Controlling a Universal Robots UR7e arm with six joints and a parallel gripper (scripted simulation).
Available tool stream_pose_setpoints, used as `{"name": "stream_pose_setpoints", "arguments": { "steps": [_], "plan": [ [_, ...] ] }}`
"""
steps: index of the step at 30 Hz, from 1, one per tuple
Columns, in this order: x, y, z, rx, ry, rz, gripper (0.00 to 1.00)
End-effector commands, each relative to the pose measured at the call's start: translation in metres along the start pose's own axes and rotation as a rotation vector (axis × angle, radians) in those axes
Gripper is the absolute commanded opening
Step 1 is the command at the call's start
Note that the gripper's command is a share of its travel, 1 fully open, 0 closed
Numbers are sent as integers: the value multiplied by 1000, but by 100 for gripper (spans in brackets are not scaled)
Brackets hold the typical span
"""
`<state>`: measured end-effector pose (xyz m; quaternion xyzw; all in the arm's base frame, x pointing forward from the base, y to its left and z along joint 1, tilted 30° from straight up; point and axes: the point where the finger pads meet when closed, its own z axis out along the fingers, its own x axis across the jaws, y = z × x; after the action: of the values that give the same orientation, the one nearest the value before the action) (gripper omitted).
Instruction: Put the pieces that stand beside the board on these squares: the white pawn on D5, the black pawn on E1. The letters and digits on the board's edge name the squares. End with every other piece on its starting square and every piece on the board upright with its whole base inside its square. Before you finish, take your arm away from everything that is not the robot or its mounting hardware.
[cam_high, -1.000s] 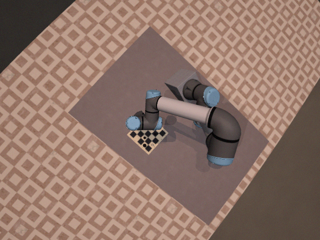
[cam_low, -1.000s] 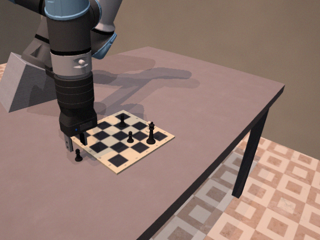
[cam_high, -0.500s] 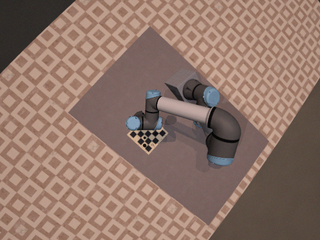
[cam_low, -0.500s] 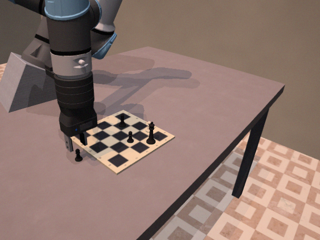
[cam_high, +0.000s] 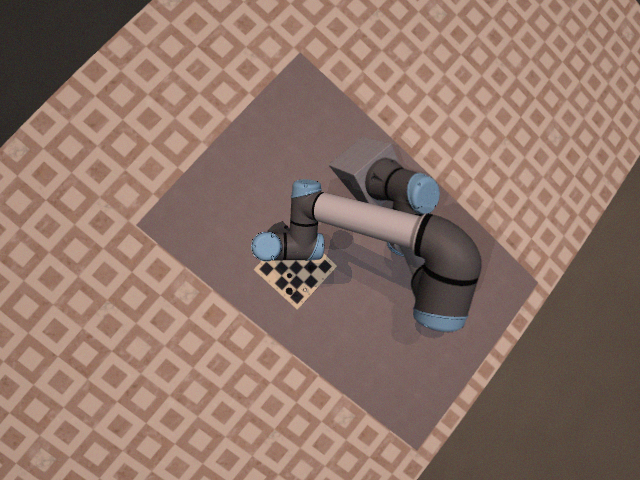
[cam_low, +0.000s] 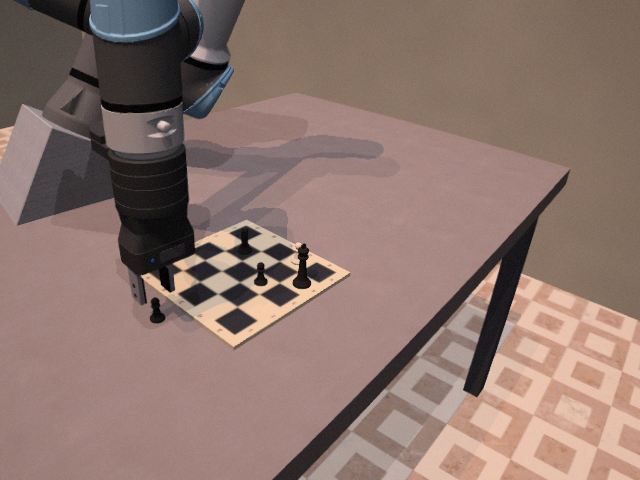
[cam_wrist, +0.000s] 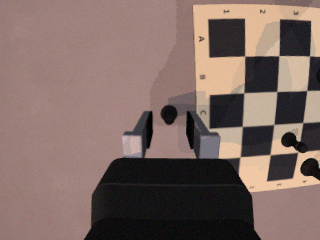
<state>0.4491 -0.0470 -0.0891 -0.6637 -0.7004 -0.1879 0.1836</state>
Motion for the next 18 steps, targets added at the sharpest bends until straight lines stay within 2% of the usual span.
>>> {"name": "stream_pose_setpoints", "arguments": {
  "steps": [1,18],
  "plan": [
    [0,0,5,-1,-1,0,68],
    [0,0,30,-1,-1,0,68]
  ]
}}
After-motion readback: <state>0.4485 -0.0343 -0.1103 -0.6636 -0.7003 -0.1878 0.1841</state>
